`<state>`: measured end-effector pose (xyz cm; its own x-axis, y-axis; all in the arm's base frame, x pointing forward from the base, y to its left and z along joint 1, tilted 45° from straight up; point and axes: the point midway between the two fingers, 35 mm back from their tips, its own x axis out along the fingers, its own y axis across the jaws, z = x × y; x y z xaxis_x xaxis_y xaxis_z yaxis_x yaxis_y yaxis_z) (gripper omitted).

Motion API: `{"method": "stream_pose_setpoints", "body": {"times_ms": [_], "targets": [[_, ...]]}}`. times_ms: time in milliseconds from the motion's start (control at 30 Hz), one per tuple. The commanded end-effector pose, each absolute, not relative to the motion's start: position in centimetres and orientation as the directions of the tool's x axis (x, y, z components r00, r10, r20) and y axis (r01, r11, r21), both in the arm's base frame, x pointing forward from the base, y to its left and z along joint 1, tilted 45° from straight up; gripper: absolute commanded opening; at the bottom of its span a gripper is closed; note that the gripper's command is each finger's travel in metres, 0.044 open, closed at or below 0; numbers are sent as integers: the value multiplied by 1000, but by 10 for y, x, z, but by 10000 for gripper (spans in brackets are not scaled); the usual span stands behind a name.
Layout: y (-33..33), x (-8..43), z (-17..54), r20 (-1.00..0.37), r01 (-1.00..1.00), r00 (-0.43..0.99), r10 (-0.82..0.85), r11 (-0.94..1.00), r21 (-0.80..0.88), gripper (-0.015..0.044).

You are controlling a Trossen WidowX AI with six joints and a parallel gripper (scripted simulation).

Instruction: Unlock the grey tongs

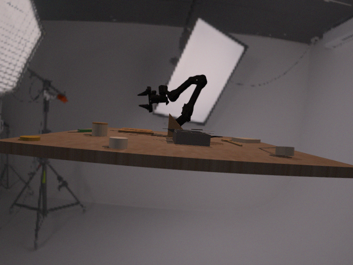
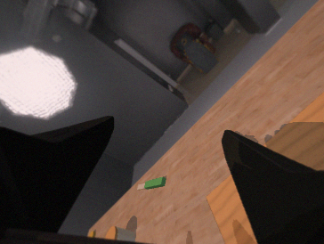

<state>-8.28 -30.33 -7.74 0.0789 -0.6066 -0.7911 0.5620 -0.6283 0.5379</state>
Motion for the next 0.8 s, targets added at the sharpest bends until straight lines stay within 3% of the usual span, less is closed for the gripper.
{"method": "stream_pose_setpoints", "body": {"times_ms": [0,167,533,767], "targets": [[-304,-80,-77,-791,564,87,-605,-625,540,374],[-313,-28,-71,-789,587,227,-570,-566,578,260],[-277,142,-43,-766,666,586,-266,-380,642,260],[-206,231,-20,-727,697,686,37,-324,640,260]]}}
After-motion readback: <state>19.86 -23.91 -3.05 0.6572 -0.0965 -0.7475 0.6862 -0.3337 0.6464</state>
